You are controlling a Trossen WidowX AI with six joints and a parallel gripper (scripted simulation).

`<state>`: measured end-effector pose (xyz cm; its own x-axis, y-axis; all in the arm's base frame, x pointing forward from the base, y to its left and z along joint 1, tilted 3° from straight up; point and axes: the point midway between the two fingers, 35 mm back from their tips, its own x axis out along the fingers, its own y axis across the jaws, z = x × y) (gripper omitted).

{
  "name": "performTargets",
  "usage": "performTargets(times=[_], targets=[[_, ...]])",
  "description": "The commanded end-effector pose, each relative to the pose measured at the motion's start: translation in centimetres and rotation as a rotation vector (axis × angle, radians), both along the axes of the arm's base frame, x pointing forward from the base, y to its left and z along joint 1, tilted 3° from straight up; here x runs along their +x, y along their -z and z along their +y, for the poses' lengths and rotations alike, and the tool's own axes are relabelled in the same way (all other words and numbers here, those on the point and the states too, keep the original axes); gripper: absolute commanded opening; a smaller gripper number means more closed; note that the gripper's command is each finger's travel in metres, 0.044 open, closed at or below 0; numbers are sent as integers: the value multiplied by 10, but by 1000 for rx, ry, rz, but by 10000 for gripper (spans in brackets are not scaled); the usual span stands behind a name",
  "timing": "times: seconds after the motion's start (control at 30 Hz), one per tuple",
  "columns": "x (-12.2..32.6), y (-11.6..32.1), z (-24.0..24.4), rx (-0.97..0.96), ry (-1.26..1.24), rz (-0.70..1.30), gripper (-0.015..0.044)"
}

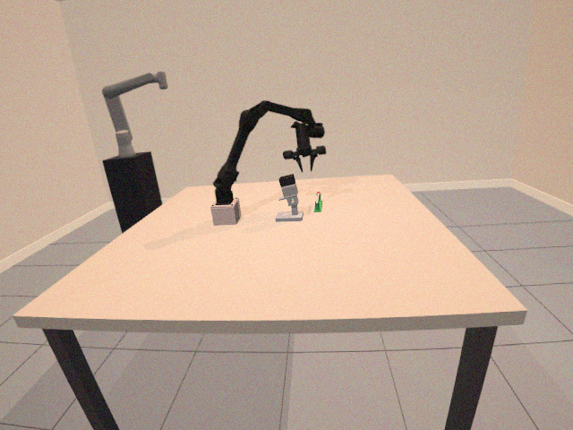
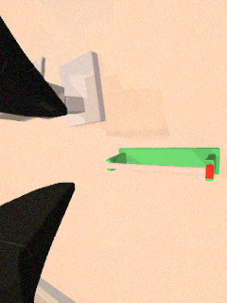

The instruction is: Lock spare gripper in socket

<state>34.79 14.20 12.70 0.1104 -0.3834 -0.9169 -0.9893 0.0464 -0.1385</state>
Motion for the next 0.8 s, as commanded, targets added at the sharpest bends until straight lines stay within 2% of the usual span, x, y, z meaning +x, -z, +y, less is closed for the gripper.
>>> performTargets(times=[0.0,0.33,0.77], targets=[[37,17,-15,96,19,59,180],[50,24,-18,105,20,65,180],[53,92,-20,105,20,65,180]])
